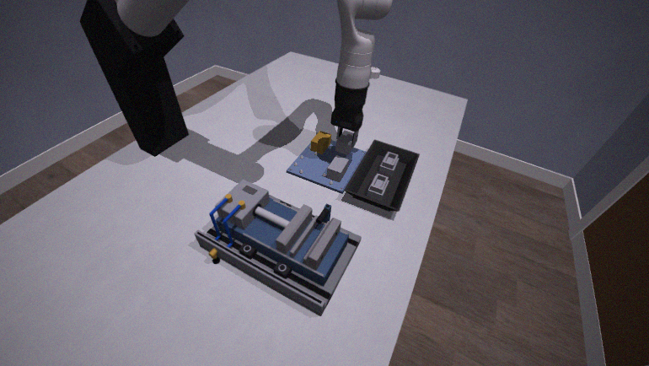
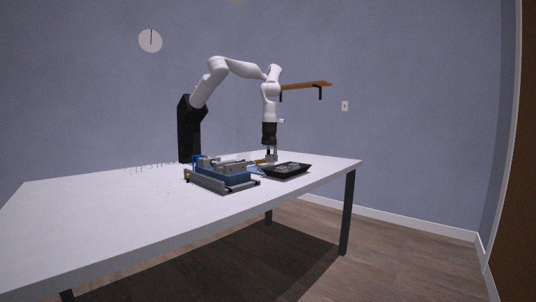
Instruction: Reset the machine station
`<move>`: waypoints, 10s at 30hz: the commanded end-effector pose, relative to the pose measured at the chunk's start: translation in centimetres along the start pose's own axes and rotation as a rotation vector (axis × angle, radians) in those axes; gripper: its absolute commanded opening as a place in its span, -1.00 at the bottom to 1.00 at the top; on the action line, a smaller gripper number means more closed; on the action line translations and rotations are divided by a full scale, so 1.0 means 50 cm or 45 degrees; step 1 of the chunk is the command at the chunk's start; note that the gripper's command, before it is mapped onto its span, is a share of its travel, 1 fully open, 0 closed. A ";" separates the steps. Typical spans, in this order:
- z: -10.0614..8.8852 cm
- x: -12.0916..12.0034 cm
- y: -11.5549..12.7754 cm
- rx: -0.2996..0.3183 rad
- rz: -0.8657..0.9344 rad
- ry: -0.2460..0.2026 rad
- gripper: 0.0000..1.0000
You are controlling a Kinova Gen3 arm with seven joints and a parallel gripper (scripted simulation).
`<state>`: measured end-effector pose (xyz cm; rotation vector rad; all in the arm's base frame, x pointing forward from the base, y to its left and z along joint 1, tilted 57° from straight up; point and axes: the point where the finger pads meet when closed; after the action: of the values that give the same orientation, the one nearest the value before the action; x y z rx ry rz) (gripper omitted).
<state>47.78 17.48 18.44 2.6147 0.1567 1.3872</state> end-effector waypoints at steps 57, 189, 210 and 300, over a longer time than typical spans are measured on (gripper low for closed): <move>-0.156 0.006 0.077 0.026 0.024 0.015 -1.00; -0.146 -0.003 0.686 0.030 0.064 0.010 -1.00; -0.146 -0.003 0.686 0.030 0.063 0.010 -1.00; -0.148 0.000 0.690 0.029 0.075 0.011 -1.00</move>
<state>41.99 -15.52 29.32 2.6523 0.1009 1.4168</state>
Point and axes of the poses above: the point where the finger pads meet when closed, its own z axis out along the fingers, its own x axis across the jaws, y = z × x, and after that the axes turned 9 degrees about -z, right-handed
